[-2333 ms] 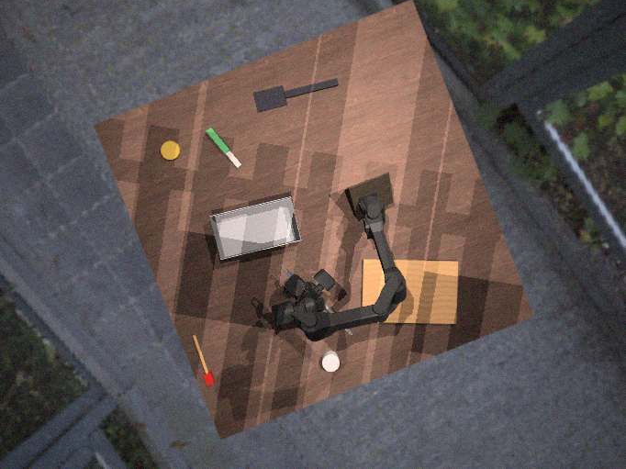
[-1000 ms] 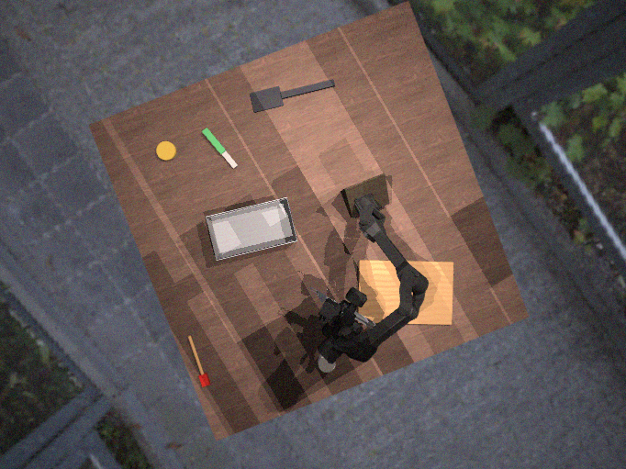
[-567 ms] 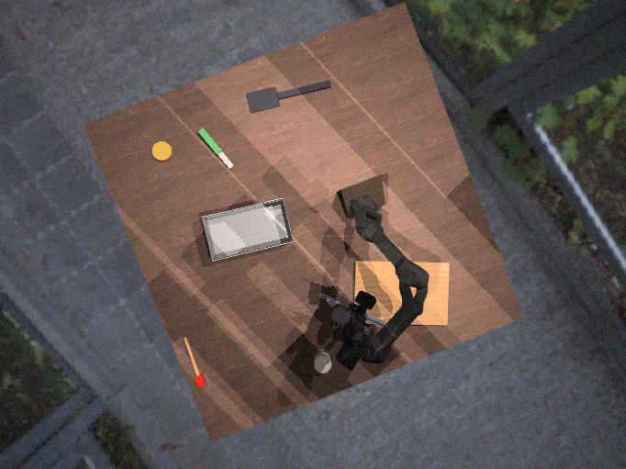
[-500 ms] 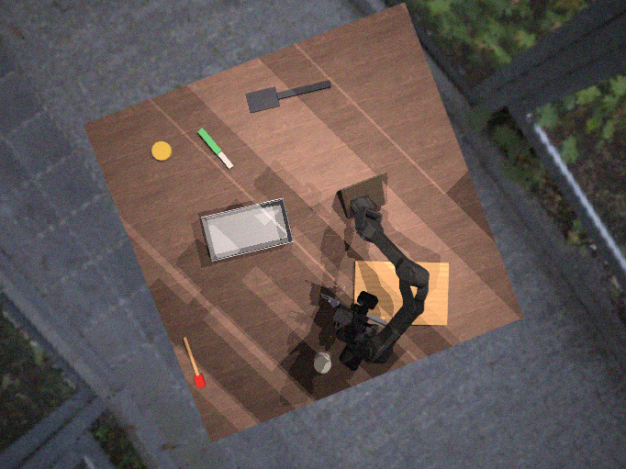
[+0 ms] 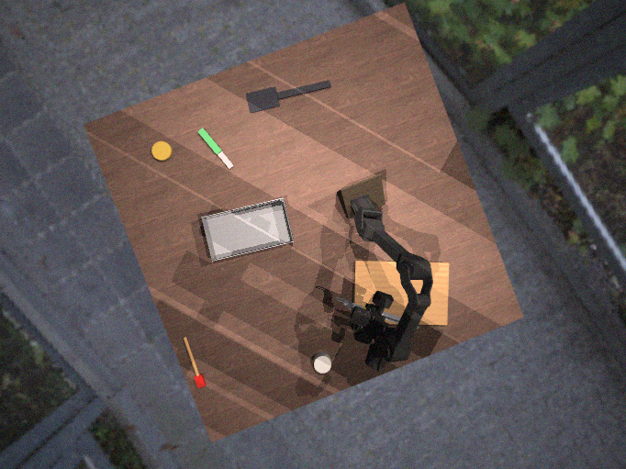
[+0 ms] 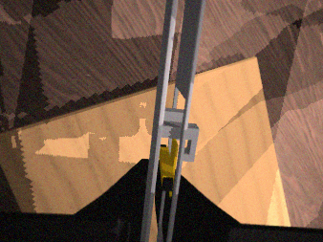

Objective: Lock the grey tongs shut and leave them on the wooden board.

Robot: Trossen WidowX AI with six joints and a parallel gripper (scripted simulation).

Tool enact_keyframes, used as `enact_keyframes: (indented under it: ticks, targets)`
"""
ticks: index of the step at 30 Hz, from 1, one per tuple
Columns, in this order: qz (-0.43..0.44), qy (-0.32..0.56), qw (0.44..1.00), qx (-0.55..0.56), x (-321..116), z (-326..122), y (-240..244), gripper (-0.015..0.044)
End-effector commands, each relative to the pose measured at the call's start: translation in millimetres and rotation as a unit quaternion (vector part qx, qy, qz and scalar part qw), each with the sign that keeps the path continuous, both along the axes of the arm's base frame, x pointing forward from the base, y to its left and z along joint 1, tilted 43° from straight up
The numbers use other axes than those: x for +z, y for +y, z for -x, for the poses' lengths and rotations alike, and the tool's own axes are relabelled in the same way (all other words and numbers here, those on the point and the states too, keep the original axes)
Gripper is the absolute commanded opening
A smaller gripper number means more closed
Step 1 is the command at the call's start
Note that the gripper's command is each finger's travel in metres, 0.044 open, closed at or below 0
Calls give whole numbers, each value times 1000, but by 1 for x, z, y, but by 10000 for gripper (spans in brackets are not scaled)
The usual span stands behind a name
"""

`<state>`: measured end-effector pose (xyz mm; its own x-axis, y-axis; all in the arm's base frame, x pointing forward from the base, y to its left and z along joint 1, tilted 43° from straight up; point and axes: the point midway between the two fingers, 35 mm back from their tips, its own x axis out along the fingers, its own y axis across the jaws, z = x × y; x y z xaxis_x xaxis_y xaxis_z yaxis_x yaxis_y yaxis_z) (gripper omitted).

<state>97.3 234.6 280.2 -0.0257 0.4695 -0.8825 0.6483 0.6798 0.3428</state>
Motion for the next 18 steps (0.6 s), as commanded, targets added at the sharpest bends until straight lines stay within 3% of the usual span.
enact_keyframes:
  ticks: [1, 18]
  targets:
    - [-6, -13, 1000, 2, 6, 11, -1, -150]
    - [-37, -41, 998, 19, 23, 63, -2, -150]
